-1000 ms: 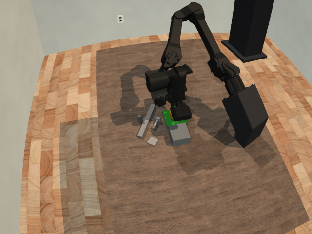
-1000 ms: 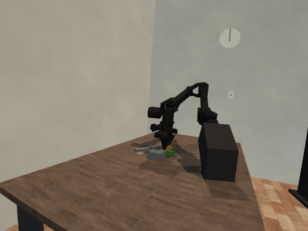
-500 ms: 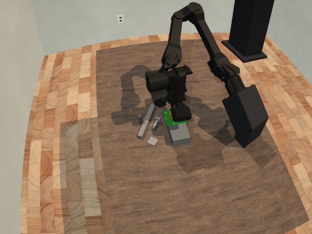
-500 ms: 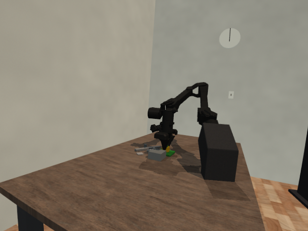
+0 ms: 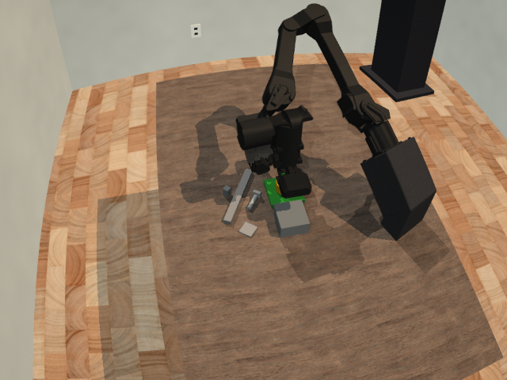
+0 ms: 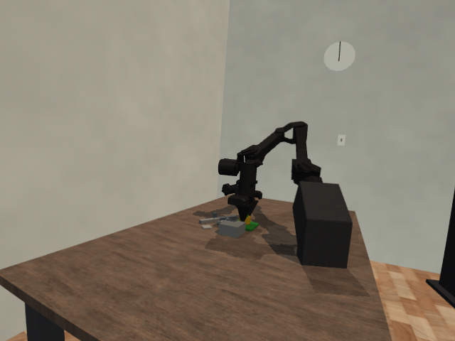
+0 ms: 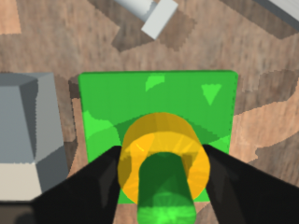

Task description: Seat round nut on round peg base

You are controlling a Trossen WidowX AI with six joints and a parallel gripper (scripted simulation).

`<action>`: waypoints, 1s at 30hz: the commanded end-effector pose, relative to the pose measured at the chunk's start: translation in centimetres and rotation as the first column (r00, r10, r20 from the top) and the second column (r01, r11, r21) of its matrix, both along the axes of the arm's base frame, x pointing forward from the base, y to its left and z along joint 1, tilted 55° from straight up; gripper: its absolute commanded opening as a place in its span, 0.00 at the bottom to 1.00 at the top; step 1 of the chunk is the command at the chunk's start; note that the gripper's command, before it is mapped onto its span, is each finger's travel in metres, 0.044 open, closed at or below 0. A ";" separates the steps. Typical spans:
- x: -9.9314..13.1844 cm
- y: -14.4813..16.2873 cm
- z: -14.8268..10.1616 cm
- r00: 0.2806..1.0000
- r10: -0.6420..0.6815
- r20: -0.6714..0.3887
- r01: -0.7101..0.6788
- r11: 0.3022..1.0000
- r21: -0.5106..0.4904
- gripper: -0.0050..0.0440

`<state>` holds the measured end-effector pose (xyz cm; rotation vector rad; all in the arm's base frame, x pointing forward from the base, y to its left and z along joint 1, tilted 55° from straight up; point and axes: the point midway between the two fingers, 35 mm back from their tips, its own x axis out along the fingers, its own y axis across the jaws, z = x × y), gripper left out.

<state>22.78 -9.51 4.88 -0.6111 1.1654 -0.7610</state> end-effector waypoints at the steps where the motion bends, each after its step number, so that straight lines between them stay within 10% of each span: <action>1: 0.2 0.0 0.2 1.000 0.001 0.010 -0.001 1.000 0.001 0.35; 9: 0.2 0.0 0.2 1.000 0.001 0.010 -0.001 1.000 0.001 0.63; 30: 0.2 1.1 0.6 1.000 0.003 0.007 -0.003 1.000 0.015 0.63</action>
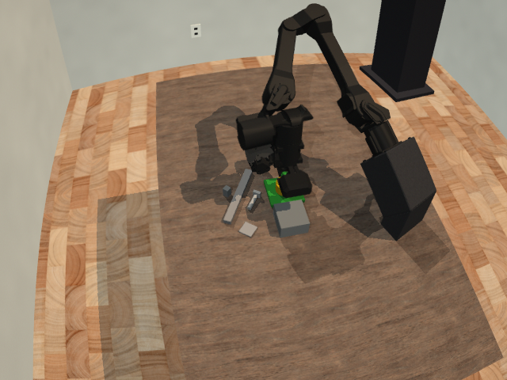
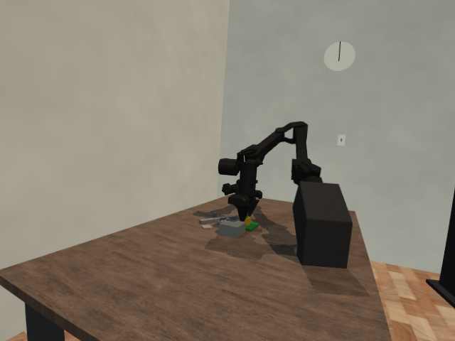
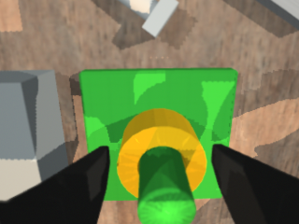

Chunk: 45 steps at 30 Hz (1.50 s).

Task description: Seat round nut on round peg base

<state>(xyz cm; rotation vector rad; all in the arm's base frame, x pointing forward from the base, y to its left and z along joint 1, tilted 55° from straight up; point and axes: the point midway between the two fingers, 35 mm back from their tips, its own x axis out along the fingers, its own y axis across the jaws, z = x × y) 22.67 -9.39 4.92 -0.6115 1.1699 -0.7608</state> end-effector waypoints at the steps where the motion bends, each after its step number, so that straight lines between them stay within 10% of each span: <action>1: 0.3 1.8 0.9 1.000 0.006 0.009 -0.006 1.000 0.023 0.63; 20: 1.1 9.1 4.2 0.996 0.004 0.084 -0.009 0.998 0.057 0.63; 45: 0.1 10.0 5.3 1.000 0.007 0.011 -0.007 1.000 -0.002 0.63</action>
